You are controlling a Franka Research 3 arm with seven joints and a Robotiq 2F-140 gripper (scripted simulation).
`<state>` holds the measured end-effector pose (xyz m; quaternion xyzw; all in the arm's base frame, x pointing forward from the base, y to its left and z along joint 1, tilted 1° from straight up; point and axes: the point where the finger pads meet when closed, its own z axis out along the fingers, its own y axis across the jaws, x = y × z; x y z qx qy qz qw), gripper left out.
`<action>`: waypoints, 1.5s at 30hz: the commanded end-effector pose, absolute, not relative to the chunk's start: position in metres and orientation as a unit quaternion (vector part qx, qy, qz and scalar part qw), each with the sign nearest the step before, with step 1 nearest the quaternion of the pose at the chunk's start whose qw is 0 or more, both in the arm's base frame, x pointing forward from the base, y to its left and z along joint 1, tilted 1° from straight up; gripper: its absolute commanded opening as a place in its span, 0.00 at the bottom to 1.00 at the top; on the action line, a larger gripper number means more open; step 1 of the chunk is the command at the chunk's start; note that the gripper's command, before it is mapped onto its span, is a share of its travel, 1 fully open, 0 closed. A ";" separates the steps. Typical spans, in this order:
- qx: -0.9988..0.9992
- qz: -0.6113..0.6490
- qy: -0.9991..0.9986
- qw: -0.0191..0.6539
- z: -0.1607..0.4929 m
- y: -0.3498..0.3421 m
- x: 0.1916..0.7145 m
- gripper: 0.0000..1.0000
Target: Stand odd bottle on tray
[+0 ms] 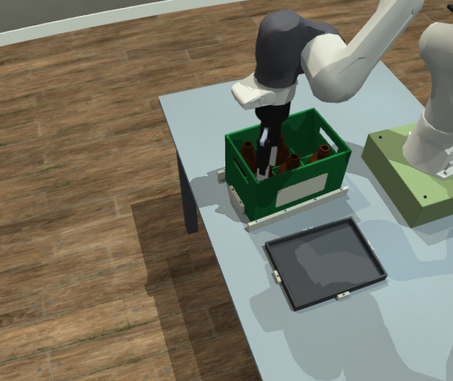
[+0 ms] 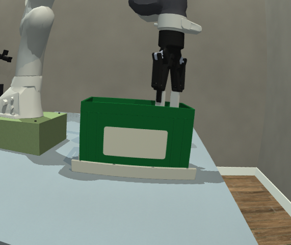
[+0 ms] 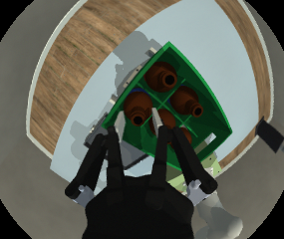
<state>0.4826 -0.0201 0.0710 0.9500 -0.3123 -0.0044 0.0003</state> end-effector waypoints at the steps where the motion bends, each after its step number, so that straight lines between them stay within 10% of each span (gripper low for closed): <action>1: 0.951 -0.005 -0.310 0.000 0.070 -0.020 0.482 0.44; 45: 0.951 -0.005 -0.310 0.000 0.146 -0.020 0.483 0.44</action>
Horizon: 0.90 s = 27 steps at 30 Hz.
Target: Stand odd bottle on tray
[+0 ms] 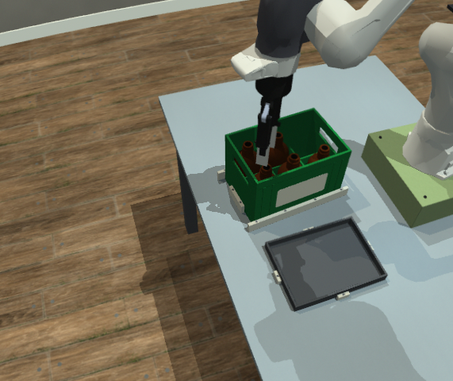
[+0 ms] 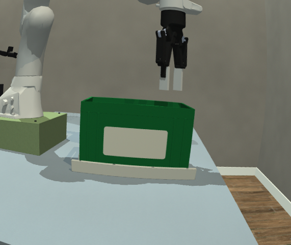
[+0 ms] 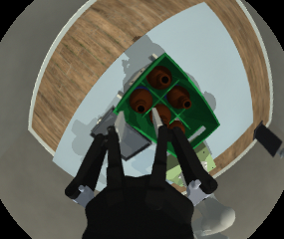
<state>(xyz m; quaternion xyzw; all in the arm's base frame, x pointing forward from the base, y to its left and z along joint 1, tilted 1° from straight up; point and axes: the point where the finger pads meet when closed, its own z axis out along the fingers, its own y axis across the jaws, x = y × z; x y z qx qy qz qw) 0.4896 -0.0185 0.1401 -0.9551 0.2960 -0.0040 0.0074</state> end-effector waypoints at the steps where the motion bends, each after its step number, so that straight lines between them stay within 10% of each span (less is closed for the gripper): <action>1: -0.951 0.005 0.310 0.000 0.148 -0.020 0.483 0.44; 13: -0.951 0.005 0.310 0.000 0.157 -0.020 0.483 0.44; 14: -0.951 0.005 0.310 0.000 0.157 -0.020 0.483 0.10; 27: -0.951 0.005 0.310 0.000 0.157 -0.020 0.483 0.10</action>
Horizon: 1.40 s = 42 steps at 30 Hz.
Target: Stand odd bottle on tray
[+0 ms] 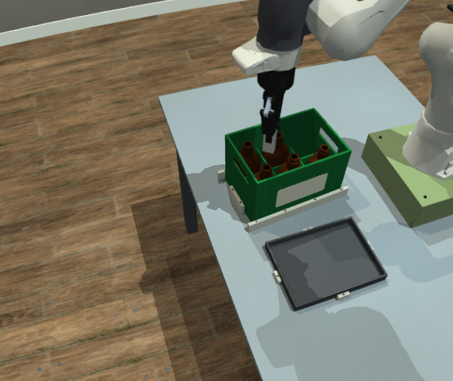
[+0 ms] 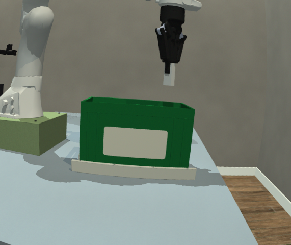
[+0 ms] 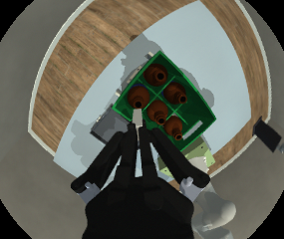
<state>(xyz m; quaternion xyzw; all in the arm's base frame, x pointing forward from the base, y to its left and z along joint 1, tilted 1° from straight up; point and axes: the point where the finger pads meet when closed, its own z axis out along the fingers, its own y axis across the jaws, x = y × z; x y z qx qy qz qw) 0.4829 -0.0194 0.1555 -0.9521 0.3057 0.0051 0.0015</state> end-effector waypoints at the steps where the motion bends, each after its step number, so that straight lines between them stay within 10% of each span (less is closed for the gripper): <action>1: -0.951 0.005 0.310 0.000 0.157 -0.020 0.483 0.10; 22: -0.951 0.006 0.310 0.001 0.157 -0.023 0.480 0.10; 42: -0.951 0.006 0.310 0.001 0.157 -0.133 0.328 0.10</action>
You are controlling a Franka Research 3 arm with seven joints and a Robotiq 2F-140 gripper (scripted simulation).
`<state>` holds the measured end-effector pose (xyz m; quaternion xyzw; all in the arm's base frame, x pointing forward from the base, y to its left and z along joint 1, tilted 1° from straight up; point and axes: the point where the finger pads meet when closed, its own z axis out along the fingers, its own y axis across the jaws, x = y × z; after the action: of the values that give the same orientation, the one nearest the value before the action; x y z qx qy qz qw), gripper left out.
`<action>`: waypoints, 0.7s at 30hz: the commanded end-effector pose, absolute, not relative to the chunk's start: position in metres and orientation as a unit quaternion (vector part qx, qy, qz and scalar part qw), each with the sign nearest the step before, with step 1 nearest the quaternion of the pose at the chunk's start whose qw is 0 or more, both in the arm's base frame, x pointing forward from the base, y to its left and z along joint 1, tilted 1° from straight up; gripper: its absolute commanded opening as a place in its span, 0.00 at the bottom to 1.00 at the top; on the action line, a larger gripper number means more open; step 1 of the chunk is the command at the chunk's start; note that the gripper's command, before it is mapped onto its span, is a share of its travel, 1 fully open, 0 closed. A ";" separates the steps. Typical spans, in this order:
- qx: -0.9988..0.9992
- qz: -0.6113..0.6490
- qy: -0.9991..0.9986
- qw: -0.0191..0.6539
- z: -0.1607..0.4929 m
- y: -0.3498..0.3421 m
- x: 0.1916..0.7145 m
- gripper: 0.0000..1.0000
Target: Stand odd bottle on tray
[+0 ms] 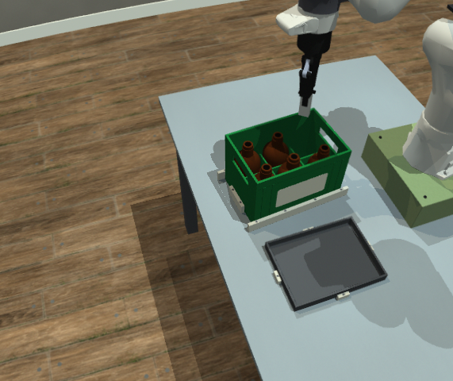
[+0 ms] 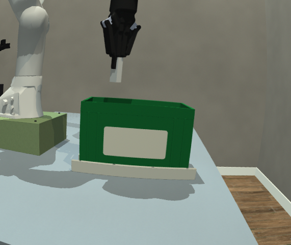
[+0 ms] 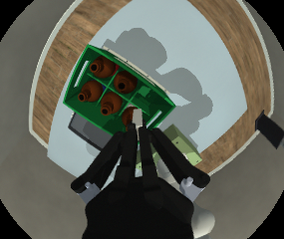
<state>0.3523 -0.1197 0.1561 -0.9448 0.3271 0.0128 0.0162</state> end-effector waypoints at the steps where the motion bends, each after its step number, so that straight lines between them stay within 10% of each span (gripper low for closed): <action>1: -0.951 0.005 0.310 0.000 0.157 -0.134 0.326 0.10; 9: -0.951 0.005 0.310 0.000 0.157 -0.134 0.326 0.10; 10: -0.951 0.005 0.310 0.000 0.157 -0.134 0.326 0.44; 21: -0.951 0.005 0.310 0.000 0.157 -0.134 0.326 0.44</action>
<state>0.3276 -0.1341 0.1578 -0.9491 0.3151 0.0036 0.0023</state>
